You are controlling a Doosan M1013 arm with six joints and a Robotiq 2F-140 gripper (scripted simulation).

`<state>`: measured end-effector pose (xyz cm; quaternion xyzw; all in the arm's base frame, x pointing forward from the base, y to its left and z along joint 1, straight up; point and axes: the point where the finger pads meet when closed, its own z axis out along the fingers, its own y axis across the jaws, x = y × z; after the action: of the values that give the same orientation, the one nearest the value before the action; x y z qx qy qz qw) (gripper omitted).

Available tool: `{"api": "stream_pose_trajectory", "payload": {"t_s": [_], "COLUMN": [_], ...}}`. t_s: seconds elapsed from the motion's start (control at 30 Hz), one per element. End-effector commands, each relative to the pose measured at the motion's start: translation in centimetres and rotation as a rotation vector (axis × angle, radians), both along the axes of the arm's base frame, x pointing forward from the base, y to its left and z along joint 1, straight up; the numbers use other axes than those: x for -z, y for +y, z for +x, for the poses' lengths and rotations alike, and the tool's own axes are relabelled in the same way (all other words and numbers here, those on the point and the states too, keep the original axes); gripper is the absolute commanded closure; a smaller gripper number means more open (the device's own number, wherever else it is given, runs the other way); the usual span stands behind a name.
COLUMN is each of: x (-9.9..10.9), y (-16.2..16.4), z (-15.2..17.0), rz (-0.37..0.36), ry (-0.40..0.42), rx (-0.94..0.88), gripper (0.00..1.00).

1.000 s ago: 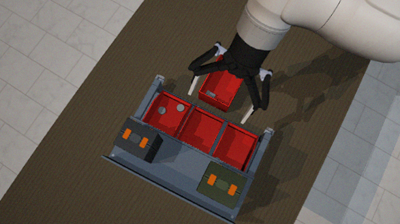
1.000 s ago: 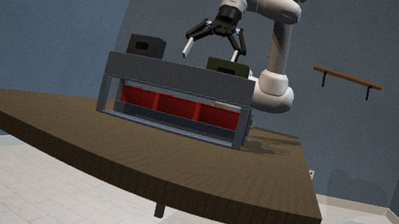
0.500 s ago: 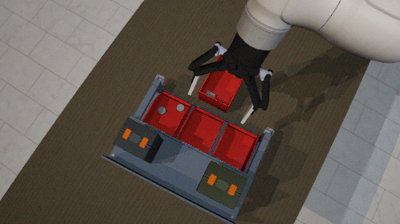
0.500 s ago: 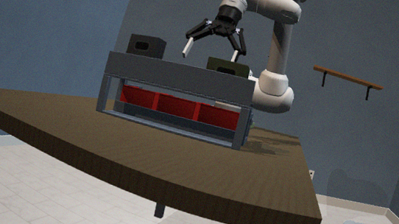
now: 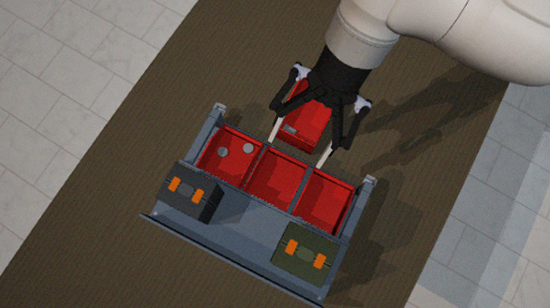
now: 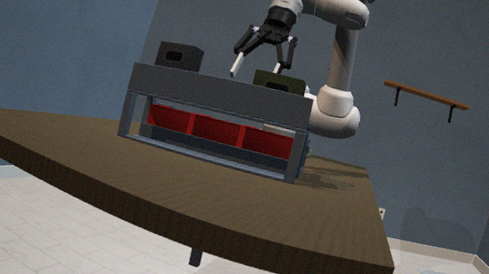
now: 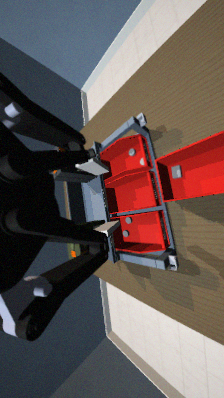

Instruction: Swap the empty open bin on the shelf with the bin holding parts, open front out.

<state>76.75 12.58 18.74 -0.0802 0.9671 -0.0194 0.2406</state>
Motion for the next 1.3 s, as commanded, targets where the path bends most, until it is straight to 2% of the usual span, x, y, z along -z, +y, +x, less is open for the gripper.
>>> {"api": "stream_pose_trajectory", "payload": {"t_s": [0.0, 1.03, 1.27], "x": [-0.01, -0.01, 0.02], "y": [0.0, 0.0, 0.03], "z": [0.0, 0.0, -0.01], "rz": [0.0, 0.0, 0.0], "ry": [0.0, 0.001, 0.042], "rx": [0.0, 0.0, -0.001], "gripper": [0.9, 0.9, 0.9]}}
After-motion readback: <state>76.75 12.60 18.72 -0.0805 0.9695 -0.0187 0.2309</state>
